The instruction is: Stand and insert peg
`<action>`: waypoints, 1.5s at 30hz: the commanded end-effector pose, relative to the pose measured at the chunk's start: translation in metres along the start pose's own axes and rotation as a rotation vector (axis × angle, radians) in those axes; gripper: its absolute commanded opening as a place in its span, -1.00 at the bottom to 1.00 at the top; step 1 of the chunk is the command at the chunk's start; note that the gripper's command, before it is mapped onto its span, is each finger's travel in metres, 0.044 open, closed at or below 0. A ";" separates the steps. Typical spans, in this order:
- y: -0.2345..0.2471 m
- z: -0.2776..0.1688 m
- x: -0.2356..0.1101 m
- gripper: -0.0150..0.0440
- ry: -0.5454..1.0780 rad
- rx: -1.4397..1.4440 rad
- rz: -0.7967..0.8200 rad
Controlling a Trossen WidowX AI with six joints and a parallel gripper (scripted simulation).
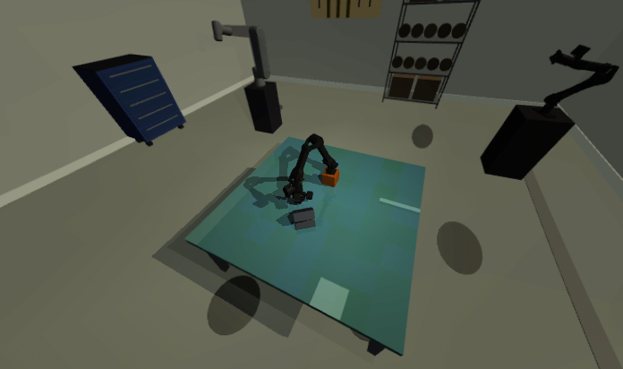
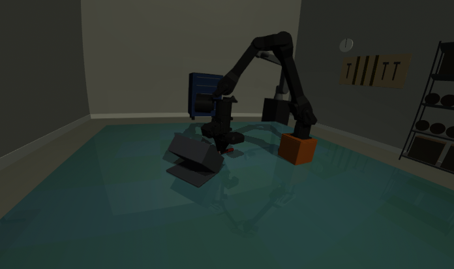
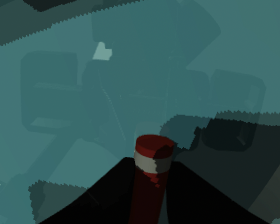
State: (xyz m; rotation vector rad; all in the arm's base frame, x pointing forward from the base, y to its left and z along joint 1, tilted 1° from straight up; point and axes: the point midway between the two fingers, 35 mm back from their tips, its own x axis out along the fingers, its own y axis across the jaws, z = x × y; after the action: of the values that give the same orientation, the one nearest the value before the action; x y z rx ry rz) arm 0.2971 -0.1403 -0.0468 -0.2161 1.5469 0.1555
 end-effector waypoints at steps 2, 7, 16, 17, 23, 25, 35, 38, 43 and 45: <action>0.001 0.001 0.000 -0.33 -0.004 -0.003 0.004; 0.000 0.000 0.000 -0.33 -0.011 -0.002 0.002; 0.000 -0.004 -0.006 -0.33 -0.093 0.000 0.000; 0.000 -0.004 -0.007 -0.33 -0.102 0.000 0.000; 0.000 -0.007 -0.010 -0.33 -0.153 0.001 0.000; 0.000 -0.007 -0.011 -0.33 -0.171 0.001 0.000; 0.000 -0.012 -0.015 -0.33 -0.256 0.001 0.000; 0.000 -0.013 -0.017 -0.33 -0.282 0.001 0.000; 0.000 -0.016 -0.019 -0.33 -0.325 0.001 0.000; 0.000 -0.017 -0.020 -0.33 -0.342 0.001 0.000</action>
State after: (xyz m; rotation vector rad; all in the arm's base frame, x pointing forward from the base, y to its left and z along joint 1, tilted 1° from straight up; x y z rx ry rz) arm 0.2805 -0.1438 -0.0318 -0.1762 1.2502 0.1777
